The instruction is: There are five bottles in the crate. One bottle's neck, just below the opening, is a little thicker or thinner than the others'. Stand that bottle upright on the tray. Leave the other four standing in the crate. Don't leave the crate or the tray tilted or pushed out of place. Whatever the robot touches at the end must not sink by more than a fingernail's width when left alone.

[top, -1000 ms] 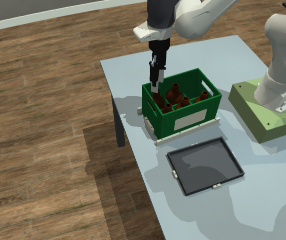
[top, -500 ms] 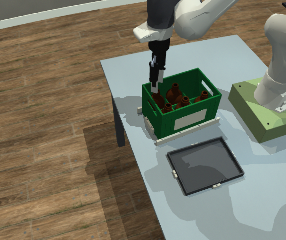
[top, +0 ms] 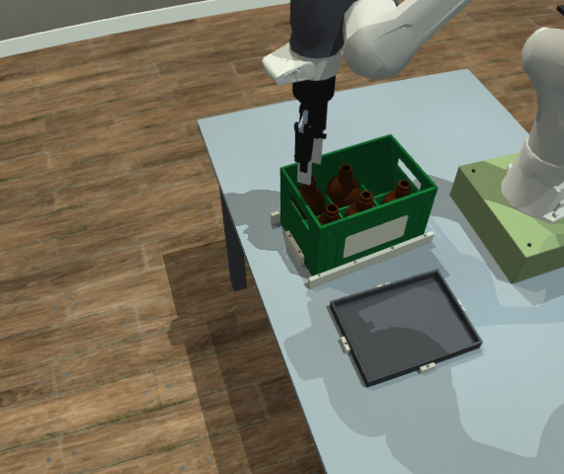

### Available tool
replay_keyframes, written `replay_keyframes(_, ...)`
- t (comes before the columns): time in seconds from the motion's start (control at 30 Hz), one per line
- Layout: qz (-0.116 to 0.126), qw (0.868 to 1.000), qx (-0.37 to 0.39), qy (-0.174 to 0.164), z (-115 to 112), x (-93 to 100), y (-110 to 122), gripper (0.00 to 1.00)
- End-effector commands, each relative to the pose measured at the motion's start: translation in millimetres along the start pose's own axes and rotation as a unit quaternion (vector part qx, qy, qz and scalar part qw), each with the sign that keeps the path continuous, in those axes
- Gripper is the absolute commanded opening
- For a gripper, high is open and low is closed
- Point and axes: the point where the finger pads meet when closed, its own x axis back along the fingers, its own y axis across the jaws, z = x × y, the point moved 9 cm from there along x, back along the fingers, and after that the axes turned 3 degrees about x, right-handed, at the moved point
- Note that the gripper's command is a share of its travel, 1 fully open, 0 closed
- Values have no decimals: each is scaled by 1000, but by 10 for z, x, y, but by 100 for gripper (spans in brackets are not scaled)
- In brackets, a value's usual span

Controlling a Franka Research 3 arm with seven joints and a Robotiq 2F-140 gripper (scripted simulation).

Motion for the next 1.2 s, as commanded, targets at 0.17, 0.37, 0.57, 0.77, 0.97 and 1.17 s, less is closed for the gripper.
replay_keyframes(0.17,1,1000,3,0,-1,-7,-1,44)
replay_keyframes(0.37,1,1000,3,0,-1,-7,-1,44)
replay_keyframes(0.57,1,1000,3,0,-1,-7,-1,44)
replay_keyframes(0.77,1,1000,3,0,-1,-10,-1,44)
replay_keyframes(0.97,1,1000,3,0,-1,-19,-1,44)
replay_keyframes(1.17,1,1000,3,0,-1,-51,-1,44)
